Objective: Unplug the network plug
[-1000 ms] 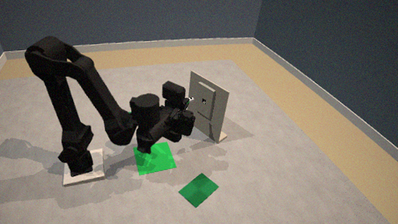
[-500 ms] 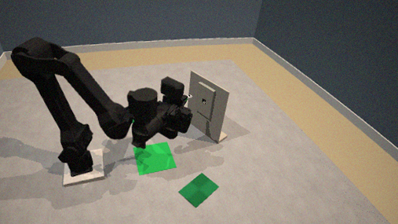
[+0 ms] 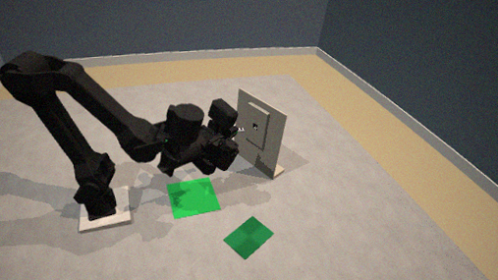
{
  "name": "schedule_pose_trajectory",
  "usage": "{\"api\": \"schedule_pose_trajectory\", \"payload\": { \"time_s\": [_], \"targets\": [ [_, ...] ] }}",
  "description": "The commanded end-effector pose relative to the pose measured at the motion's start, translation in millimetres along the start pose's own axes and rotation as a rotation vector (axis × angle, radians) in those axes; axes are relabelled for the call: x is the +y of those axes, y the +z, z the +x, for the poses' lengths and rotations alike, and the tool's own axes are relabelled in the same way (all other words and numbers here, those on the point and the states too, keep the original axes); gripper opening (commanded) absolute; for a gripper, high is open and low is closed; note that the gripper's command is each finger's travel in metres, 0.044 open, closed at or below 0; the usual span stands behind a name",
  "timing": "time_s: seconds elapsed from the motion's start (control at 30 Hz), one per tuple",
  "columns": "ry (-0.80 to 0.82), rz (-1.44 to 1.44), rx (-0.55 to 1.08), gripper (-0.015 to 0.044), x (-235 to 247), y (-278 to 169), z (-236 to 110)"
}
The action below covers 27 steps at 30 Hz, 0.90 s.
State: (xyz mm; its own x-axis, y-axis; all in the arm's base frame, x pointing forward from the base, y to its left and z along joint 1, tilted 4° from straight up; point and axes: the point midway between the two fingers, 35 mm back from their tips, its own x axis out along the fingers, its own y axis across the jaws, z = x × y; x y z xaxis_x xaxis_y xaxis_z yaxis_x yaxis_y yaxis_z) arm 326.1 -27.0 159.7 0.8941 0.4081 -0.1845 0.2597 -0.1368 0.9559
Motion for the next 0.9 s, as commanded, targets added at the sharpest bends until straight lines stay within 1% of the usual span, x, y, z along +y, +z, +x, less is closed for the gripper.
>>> {"api": "schedule_pose_trajectory", "payload": {
  "time_s": [0.0,0.43,0.87],
  "targets": [
    [-0.031,0.017,-0.042,0.0000,-2,1,1],
    [-0.195,0.103,-0.189,0.0000,-26,1,-6],
    [-0.388,0.145,-0.334,0.0000,-54,-5,-27]
  ]
}}
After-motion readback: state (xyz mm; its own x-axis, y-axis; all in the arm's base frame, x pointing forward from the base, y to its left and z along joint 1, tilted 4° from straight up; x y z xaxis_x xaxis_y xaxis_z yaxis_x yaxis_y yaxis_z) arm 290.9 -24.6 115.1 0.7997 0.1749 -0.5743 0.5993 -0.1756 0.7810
